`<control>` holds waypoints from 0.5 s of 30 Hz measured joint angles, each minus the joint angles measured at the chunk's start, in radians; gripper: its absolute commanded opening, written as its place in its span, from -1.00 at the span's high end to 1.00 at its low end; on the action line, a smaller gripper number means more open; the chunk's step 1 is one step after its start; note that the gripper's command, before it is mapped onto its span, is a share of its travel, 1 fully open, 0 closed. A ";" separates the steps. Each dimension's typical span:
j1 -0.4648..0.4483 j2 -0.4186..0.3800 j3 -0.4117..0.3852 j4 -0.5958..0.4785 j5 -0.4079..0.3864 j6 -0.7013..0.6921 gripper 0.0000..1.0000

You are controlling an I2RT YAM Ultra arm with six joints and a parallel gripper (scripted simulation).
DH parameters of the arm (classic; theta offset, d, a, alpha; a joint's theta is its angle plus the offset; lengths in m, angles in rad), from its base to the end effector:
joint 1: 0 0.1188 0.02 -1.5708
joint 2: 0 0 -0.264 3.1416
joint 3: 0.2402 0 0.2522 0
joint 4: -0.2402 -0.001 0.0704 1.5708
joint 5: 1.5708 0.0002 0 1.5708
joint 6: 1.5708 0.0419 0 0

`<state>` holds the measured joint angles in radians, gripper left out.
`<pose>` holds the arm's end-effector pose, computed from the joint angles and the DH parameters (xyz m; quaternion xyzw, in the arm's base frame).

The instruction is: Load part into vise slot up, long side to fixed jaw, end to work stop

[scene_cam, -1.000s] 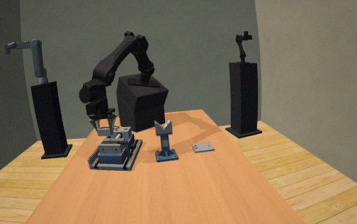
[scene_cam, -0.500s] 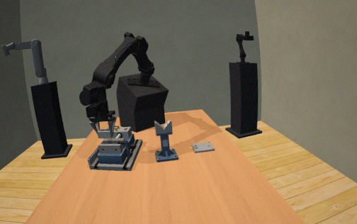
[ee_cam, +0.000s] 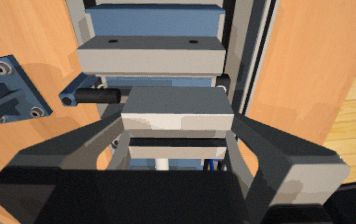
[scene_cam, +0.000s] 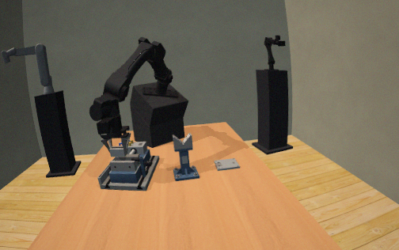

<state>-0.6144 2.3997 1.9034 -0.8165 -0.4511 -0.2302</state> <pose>0.4082 -0.2644 0.1287 0.1563 0.9543 0.1509 0.2053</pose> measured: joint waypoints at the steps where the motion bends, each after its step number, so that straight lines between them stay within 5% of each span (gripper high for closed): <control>1: 0.001 0.000 0.000 0.003 0.000 0.000 1.00; 15: 0.003 0.007 -0.004 0.021 0.000 0.005 1.00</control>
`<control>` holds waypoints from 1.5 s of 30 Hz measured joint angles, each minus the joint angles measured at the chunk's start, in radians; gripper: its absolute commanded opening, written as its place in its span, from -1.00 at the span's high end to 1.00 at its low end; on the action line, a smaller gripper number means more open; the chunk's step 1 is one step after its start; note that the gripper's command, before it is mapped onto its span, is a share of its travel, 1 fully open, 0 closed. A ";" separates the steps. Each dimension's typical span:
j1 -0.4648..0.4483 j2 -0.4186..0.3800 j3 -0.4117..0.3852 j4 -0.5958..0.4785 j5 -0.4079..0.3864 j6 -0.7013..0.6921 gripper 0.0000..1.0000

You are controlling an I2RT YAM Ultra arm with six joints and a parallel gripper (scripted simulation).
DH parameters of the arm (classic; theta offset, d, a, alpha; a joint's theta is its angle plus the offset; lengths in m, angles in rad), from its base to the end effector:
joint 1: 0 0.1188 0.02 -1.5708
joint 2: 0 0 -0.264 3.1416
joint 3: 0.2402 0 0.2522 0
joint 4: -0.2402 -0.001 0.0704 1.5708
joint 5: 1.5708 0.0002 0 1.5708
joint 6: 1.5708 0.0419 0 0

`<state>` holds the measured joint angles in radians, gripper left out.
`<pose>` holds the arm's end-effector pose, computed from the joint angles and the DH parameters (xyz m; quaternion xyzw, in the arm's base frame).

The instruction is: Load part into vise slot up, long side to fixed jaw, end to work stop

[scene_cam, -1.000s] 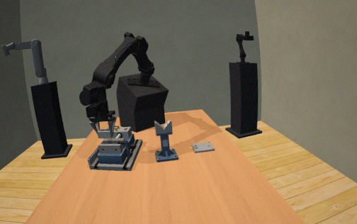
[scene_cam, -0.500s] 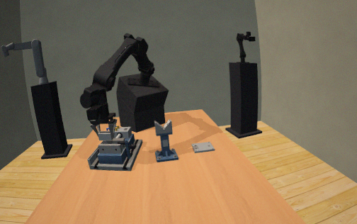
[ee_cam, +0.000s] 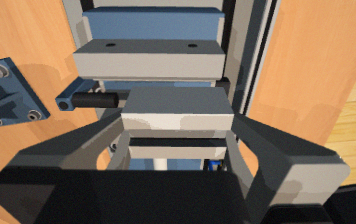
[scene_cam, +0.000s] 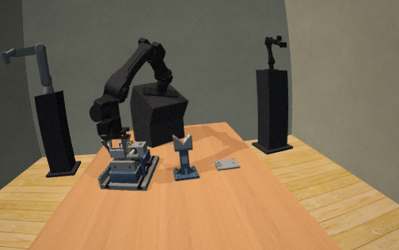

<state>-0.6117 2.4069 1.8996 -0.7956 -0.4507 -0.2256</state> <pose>0.4102 -0.2642 0.1249 0.1560 0.9538 0.1494 0.2090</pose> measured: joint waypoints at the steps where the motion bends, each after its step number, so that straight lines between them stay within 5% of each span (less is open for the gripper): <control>1: 0.000 0.000 0.000 0.000 0.000 0.000 1.00; 45: 0.000 0.000 0.000 0.000 0.000 0.000 1.00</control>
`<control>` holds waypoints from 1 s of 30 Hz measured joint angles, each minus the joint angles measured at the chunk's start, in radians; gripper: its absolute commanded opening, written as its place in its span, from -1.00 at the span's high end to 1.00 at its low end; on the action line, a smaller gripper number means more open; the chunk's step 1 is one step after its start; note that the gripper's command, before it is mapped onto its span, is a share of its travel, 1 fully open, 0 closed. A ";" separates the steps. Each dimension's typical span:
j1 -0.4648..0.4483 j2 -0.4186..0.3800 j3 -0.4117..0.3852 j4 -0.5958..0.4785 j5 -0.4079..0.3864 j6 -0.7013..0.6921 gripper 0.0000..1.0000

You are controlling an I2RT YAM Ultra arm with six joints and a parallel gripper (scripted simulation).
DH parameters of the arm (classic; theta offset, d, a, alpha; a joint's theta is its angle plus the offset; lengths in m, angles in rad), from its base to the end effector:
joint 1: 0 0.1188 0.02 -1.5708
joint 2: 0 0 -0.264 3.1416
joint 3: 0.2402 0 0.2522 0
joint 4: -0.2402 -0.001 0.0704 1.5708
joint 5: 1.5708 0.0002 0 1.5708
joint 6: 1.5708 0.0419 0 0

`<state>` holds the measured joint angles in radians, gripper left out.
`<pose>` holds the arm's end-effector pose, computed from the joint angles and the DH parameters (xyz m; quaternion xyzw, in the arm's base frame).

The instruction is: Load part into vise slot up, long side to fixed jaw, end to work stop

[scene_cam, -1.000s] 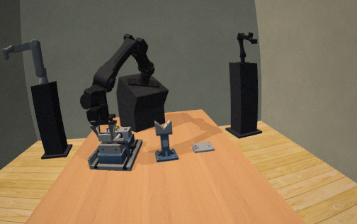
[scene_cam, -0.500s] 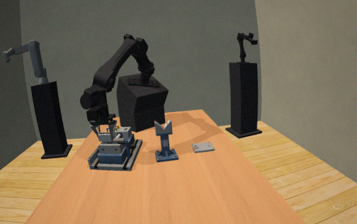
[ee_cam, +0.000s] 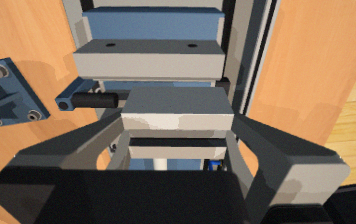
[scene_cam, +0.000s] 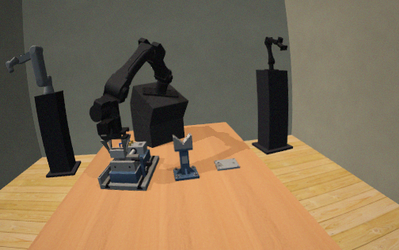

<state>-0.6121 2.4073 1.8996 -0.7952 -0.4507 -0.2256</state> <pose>0.4102 -0.2644 0.1247 0.1562 0.9537 0.1494 0.2090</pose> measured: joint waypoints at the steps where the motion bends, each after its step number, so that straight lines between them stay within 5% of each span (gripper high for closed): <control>1: 0.000 0.000 0.000 0.000 0.000 0.000 1.00; 30: 0.000 0.000 -0.018 0.014 0.000 0.010 1.00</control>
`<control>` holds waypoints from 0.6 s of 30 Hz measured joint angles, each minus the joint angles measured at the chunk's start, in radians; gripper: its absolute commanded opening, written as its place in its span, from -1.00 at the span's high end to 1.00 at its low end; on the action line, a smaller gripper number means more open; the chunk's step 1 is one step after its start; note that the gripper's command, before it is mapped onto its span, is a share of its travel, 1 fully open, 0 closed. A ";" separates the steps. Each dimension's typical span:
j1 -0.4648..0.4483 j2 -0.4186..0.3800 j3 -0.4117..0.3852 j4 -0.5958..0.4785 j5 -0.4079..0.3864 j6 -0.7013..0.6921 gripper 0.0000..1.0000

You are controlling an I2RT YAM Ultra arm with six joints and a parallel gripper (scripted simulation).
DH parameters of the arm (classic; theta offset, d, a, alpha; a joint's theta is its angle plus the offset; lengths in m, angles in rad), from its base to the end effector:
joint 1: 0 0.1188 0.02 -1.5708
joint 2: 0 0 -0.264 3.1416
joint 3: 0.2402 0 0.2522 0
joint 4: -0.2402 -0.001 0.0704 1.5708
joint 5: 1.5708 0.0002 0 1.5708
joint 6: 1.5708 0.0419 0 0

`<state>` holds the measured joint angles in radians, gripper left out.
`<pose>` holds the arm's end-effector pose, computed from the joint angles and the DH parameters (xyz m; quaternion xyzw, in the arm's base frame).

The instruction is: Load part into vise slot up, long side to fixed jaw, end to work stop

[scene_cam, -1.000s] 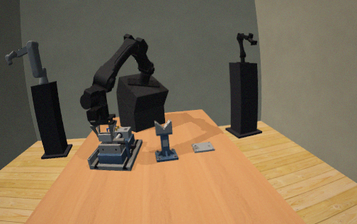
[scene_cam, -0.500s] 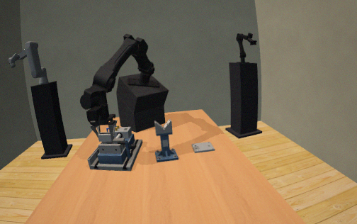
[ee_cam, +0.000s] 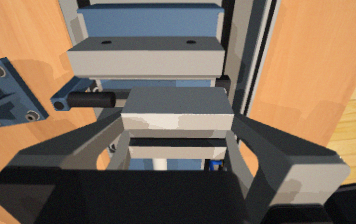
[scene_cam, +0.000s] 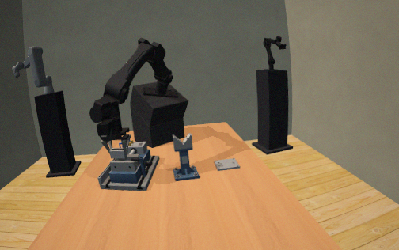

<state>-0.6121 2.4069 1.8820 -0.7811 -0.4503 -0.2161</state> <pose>0.4089 -0.2635 0.1205 0.1612 0.9531 0.1508 0.2068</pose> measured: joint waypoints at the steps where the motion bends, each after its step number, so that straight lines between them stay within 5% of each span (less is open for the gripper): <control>1: 0.000 0.000 0.000 0.001 0.000 0.000 1.00; 18: 0.003 0.000 -0.011 0.012 0.000 0.001 1.00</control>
<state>-0.6094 2.4073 1.8713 -0.7692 -0.4503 -0.2150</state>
